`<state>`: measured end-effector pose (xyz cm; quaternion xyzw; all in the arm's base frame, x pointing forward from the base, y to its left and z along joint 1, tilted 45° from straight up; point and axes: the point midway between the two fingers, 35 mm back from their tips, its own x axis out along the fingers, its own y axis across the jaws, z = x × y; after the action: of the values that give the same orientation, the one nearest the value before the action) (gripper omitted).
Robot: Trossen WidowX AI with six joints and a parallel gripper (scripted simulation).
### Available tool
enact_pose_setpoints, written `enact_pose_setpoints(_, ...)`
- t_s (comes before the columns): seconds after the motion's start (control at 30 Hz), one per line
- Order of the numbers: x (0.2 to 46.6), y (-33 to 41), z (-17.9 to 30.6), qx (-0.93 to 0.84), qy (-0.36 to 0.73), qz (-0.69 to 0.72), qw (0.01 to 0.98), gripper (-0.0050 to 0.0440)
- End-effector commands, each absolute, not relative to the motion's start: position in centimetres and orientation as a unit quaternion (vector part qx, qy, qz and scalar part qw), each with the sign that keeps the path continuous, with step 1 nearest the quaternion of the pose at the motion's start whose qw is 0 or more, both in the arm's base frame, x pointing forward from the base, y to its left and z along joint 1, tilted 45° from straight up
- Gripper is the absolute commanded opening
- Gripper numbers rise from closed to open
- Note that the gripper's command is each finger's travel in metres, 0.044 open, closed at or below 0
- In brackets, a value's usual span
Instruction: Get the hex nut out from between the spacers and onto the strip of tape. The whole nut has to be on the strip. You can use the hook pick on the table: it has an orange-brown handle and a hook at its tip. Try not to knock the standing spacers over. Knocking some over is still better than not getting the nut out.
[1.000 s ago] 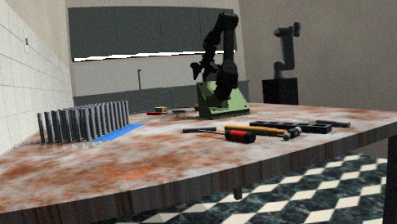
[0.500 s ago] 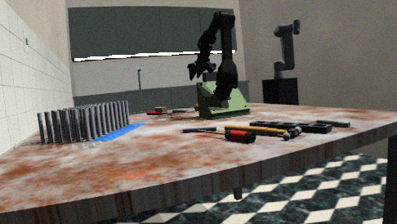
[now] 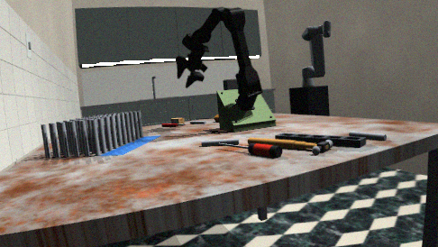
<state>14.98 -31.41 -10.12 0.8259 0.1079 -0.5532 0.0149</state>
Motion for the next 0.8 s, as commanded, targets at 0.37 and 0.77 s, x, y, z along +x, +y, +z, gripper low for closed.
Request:
enact_pose_setpoints(0.37,28.7,-23.6,-4.2,0.741,0.357,-0.347,0.451,0.04)
enact_pose_setpoints(0.77,35.2,-14.1,-0.8,0.541,0.462,-0.1,0.695,0.04)
